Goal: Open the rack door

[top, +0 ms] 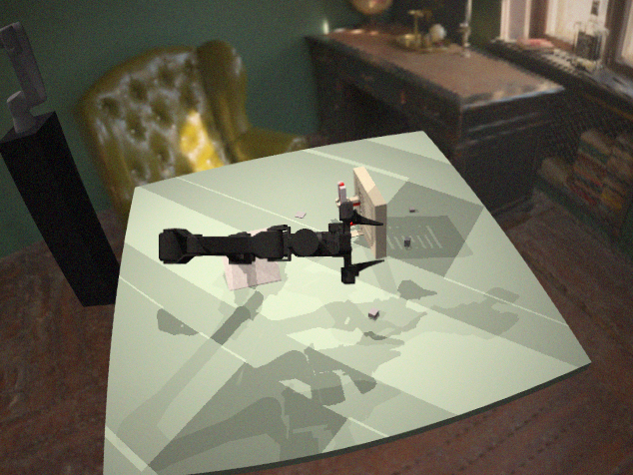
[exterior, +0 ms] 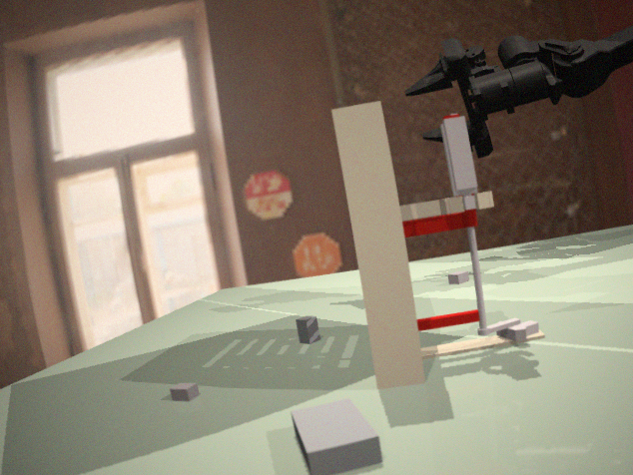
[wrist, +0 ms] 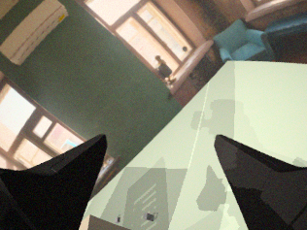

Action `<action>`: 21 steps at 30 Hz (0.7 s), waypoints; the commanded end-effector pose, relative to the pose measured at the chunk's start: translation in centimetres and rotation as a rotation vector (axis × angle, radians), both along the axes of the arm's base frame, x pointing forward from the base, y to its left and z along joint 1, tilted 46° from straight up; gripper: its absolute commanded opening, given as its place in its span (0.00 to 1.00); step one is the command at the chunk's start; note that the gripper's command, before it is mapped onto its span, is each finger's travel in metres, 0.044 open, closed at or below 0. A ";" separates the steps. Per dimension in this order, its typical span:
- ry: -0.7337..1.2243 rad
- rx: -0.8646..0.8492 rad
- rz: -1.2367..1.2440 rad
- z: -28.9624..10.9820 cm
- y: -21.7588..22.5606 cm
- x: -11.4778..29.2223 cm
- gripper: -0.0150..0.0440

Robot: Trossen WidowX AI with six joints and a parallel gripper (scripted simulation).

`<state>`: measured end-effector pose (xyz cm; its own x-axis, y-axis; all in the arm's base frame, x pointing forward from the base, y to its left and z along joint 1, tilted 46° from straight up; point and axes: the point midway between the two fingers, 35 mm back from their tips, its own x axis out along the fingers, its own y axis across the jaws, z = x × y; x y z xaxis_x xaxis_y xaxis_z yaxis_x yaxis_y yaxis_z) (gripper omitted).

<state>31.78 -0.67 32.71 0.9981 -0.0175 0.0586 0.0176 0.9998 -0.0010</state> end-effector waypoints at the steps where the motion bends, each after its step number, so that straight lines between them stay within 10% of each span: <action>1: 0.004 0.002 0.001 -0.1 0.0 0.1 0.89; 4: 0.060 0.025 0.011 -0.9 0.6 0.9 0.75; 21: 0.423 0.079 0.075 -7.0 6.0 4.8 0.75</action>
<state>35.95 4.28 27.10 0.9572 0.0625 -0.2826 -0.0429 0.9963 0.0750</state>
